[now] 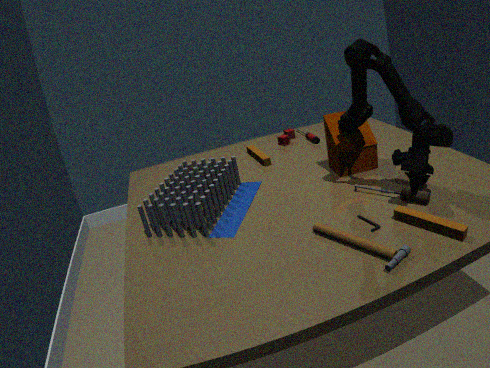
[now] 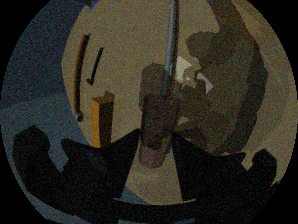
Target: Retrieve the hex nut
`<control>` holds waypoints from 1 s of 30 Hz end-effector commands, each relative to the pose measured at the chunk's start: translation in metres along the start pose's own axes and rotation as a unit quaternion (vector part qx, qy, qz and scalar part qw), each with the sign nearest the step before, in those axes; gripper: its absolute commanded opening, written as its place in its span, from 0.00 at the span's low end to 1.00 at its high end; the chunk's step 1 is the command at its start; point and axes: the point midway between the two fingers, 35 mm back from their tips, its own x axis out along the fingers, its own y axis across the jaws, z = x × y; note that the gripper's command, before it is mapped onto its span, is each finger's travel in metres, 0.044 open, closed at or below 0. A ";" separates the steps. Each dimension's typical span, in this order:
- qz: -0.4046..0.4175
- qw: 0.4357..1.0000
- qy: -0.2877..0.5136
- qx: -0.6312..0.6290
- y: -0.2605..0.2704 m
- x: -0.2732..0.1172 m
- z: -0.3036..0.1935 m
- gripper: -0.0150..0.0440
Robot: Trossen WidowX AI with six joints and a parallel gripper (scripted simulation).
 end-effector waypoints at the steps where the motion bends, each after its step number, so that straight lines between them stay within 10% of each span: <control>1: -0.001 1.000 0.000 0.000 0.000 0.000 0.000 0.61; 10: -0.001 1.000 0.000 0.000 0.000 0.000 0.000 1.00; 17: 0.001 1.000 -0.001 0.001 0.028 -0.062 -0.001 1.00; 30: 0.001 1.000 -0.001 0.001 0.029 -0.064 0.000 1.00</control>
